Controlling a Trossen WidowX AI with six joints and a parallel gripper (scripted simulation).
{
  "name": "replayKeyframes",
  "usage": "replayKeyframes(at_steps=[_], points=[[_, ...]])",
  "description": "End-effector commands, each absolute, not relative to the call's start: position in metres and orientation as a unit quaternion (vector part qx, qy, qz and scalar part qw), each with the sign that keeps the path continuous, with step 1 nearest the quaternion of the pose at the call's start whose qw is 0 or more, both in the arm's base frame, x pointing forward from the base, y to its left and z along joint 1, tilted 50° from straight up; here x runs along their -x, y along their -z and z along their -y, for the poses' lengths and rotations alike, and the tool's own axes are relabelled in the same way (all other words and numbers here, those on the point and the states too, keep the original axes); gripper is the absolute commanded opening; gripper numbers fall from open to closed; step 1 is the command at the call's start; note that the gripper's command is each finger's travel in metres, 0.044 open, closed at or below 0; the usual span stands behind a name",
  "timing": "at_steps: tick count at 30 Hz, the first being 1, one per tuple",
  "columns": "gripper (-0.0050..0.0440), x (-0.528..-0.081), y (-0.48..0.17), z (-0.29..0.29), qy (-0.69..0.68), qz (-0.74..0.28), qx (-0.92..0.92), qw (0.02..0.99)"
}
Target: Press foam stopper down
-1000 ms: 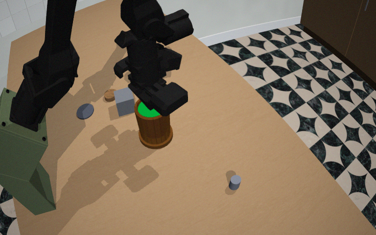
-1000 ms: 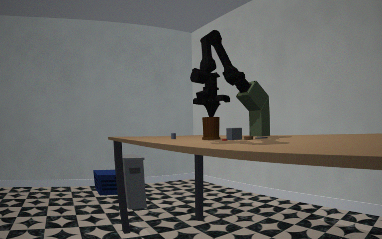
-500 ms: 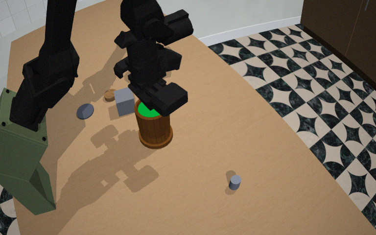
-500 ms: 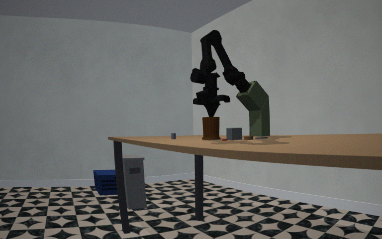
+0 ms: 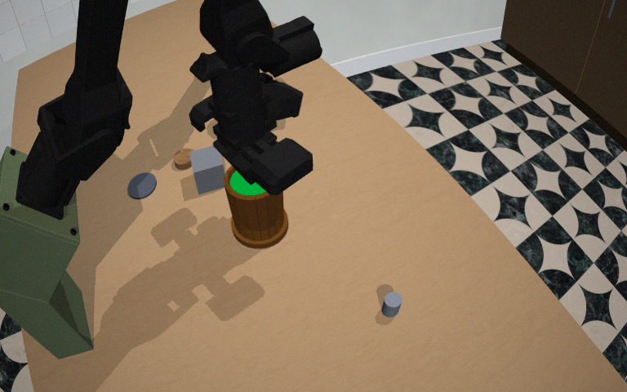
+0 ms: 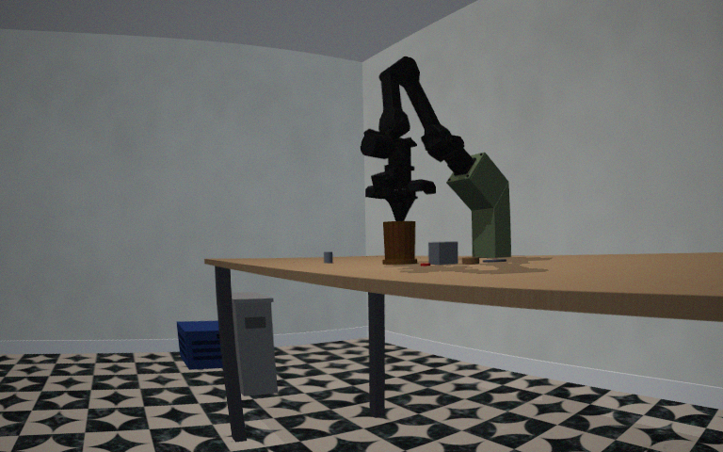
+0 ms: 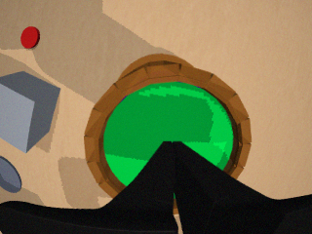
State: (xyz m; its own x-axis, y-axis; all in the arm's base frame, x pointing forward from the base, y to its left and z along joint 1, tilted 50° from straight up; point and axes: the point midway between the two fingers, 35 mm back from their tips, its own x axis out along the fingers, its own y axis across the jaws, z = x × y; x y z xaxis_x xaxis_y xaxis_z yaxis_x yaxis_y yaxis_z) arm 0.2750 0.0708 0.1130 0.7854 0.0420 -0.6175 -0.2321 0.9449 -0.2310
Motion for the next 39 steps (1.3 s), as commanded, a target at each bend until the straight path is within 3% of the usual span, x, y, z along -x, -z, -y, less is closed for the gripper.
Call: replayKeyframes(at_steps=[1,39], points=[[0.0,-0.2728,-0.1035,-0.0687,-0.073,-0.331,0.153,0.928],[0.0,-0.2751,-0.1049,-0.0697,-0.074,-0.327,0.152,0.93]])
